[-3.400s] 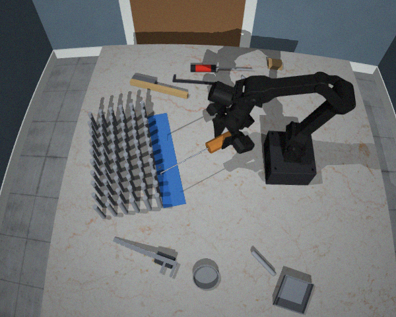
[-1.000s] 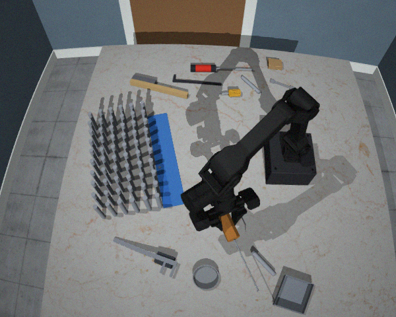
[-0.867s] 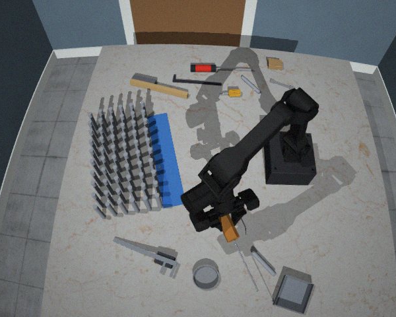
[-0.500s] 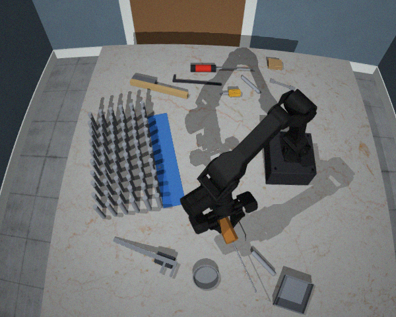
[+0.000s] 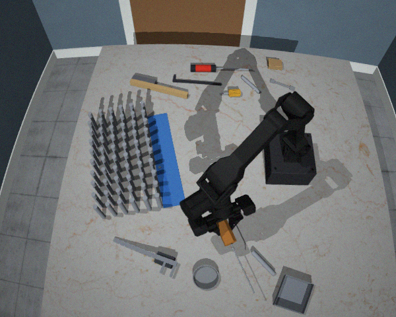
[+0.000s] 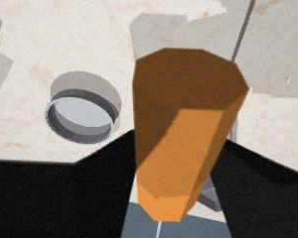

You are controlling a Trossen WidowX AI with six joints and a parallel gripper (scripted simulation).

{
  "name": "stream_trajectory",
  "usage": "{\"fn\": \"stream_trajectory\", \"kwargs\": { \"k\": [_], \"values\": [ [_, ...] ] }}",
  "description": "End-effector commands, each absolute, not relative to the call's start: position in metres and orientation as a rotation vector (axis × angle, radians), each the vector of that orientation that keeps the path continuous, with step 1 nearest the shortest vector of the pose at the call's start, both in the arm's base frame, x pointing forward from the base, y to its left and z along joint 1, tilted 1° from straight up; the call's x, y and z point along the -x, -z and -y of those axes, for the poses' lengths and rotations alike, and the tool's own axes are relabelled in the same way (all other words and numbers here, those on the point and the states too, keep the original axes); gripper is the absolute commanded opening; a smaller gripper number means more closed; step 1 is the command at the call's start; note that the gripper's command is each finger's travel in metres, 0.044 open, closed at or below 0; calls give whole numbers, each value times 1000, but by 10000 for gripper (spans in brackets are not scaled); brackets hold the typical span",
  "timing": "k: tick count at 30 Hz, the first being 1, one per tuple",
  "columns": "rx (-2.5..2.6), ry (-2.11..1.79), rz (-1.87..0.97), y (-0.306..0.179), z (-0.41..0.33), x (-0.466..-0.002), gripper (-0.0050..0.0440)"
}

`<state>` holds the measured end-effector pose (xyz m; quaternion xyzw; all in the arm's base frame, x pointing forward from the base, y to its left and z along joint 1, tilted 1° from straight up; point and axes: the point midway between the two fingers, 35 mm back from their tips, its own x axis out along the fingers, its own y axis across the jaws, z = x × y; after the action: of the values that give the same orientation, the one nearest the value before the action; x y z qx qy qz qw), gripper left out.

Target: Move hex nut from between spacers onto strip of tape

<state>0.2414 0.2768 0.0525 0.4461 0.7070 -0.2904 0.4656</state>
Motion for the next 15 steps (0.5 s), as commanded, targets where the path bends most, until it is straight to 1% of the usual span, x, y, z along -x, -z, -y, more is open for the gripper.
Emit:
{"fn": "stream_trajectory", "kwargs": {
  "k": [1, 15],
  "values": [
    [-1105, 688, -1736, -52, -280, -243, -50],
    [-1105, 687, -1736, -32, -280, -244, -50]
  ]
}}
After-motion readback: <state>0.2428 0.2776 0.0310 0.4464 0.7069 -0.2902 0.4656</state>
